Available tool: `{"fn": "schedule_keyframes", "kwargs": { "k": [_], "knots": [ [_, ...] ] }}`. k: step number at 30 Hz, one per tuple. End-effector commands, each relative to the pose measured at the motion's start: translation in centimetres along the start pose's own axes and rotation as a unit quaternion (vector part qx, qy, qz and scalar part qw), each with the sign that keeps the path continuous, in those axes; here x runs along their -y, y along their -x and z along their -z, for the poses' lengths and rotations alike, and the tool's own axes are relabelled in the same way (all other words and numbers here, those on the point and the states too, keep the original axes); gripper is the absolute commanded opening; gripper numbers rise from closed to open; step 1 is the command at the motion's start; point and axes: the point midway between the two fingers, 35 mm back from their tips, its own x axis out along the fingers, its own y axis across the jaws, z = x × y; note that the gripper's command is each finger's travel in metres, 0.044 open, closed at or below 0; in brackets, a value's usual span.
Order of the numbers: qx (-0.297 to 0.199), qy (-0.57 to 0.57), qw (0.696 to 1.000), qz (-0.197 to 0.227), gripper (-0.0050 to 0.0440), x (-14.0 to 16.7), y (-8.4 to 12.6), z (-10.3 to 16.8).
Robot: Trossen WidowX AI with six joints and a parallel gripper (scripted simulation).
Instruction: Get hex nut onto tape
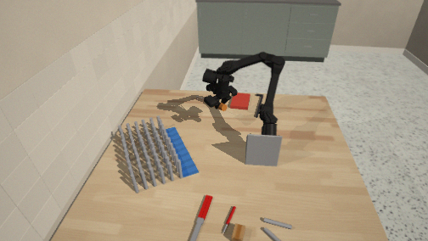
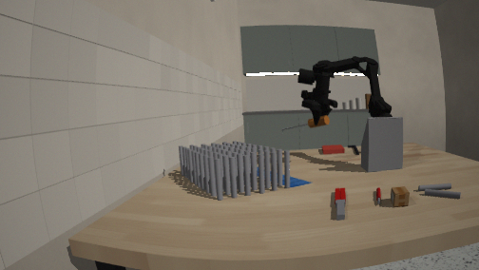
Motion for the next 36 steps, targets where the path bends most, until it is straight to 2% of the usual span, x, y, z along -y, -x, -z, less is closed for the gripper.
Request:
{"fn": "schedule_keyframes", "kwargs": {
  "k": [1, 3, 9, 18, 24, 36],
  "knots": [
    [0.011, -0.080, 0.996, 0.027, -0.0050, 1.0, 0.4, -1.5],
    [0.011, -0.080, 0.996, 0.027, -0.0050, 1.0, 0.4, -1.5],
    [0.030, -0.176, 0.982, 0.058, -0.0050, 2.1, 0.5, -2.7],
    [0.069, -0.313, 0.942, 0.095, -0.0050, 3.8, 0.8, -4.6],
    [0.081, -0.348, 0.928, 0.102, -0.0050, 4.3, 0.9, -5.1],
    [0.076, -0.346, 0.930, 0.103, -0.0050, 4.0, 0.2, -4.7]
  ]
}}
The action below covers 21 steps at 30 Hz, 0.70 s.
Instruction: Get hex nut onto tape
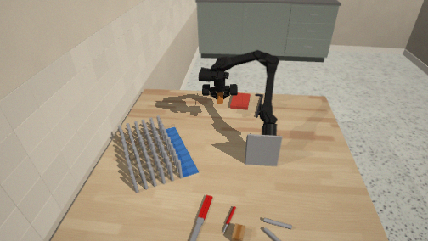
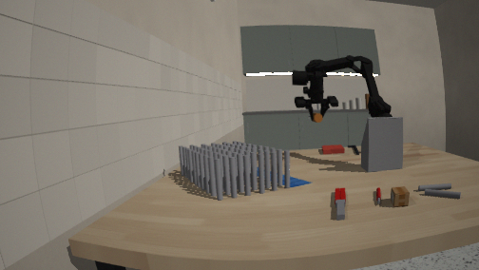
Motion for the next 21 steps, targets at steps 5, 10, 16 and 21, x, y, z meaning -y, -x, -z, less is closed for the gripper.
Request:
{"fn": "schedule_keyframes", "kwargs": {
  "k": [5, 10, 16, 21],
  "knots": [
    [-0.002, -0.005, 1.000, -0.001, -0.0050, -0.3, -0.6, 0.3],
    [-0.007, -0.005, 1.000, 0.000, -0.0050, -0.5, -1.2, 0.8],
    [-0.011, -0.005, 1.000, 0.002, -0.0050, -0.8, -2.0, 1.3],
    [-0.012, -0.007, 1.000, 0.001, -0.0050, -0.9, -2.4, 1.5]
  ]
}}
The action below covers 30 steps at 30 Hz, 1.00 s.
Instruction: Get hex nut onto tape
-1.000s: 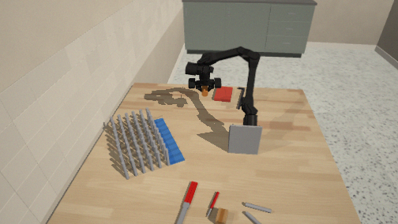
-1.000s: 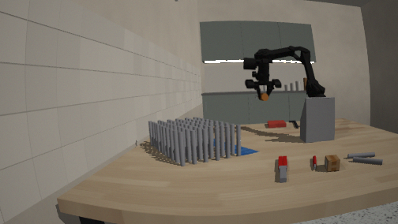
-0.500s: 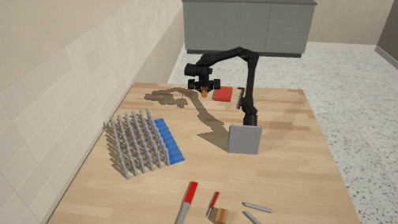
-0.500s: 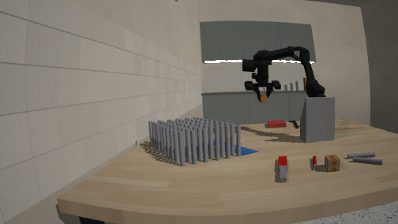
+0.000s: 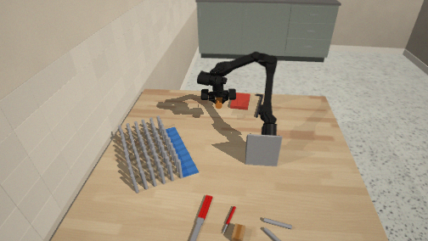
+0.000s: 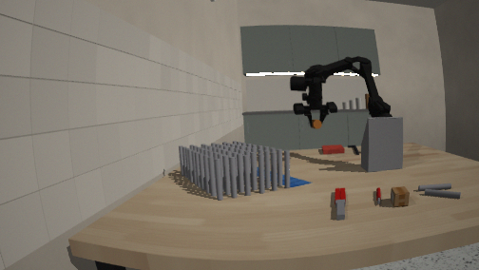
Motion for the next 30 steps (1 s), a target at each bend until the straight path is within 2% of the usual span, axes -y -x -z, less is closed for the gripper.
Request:
{"fn": "schedule_keyframes", "kwargs": {
  "k": [1, 30],
  "knots": [
    [-0.002, -0.005, 1.000, -0.005, -0.0050, -0.2, -0.3, 0.1],
    [-0.013, -0.006, 1.000, -0.003, -0.0050, -1.1, -4.1, 2.1]
  ]
}}
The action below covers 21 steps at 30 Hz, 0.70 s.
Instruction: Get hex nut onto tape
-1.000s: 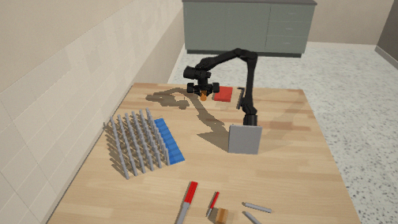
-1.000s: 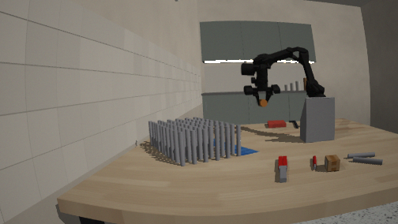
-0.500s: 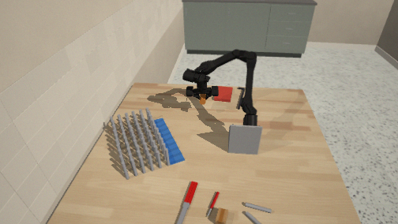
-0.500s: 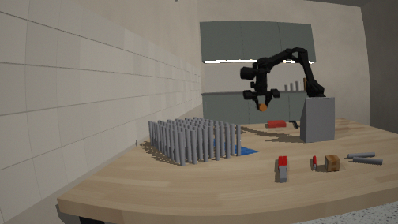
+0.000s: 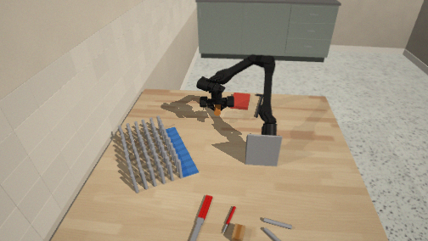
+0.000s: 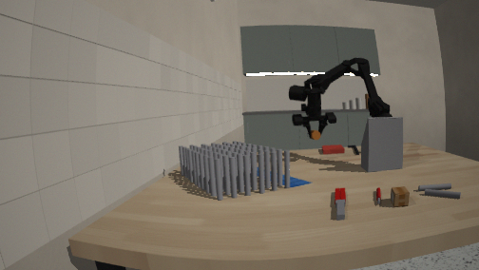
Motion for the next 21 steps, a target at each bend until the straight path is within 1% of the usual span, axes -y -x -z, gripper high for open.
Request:
{"fn": "schedule_keyframes", "kwargs": {
  "k": [1, 16, 21],
  "knots": [
    [0.000, -0.004, 1.000, -0.006, -0.0050, -0.2, -0.2, 0.0],
    [-0.001, -0.005, 1.000, -0.007, -0.0050, -0.4, -2.5, 0.9],
    [0.000, -0.007, 1.000, -0.009, -0.0050, -0.3, -2.9, 0.9]
  ]
}}
